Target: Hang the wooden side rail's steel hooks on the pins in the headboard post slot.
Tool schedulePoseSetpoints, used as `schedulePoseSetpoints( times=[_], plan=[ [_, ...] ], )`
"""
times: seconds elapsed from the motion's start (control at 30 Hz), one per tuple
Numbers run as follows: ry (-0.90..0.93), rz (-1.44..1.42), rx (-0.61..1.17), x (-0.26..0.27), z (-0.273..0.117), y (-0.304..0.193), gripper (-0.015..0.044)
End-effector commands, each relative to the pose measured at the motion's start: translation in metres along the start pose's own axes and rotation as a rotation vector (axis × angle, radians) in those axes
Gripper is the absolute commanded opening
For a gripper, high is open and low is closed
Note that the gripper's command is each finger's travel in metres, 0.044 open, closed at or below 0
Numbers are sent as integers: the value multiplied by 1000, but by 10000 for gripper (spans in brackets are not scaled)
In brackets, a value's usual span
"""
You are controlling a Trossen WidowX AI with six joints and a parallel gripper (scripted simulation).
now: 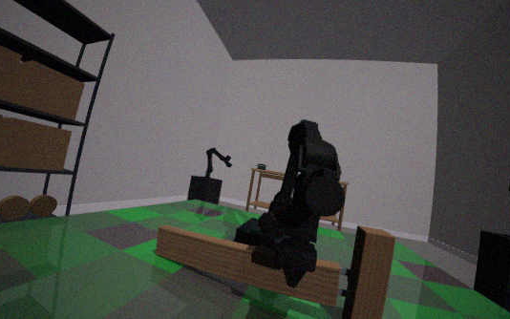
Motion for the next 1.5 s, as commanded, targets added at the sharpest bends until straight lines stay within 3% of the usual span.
schedulePoseSetpoints(
  times=[0.0, 1.47],
  plan=[
    [6, 3, 1, 0, -1, -1, 0],
    [6, 3, 1, 0, -2, -5, 0]
  ],
)
Point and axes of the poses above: the point midway between the two fingers, 35 mm back from their tips, its own z axis out along the fingers, its own x axis across the jaws, y = z × x, the point moved 8 cm from there along -z, back along the fingers, and after that the axes turned 8 degrees about z, right-handed, at the moved point
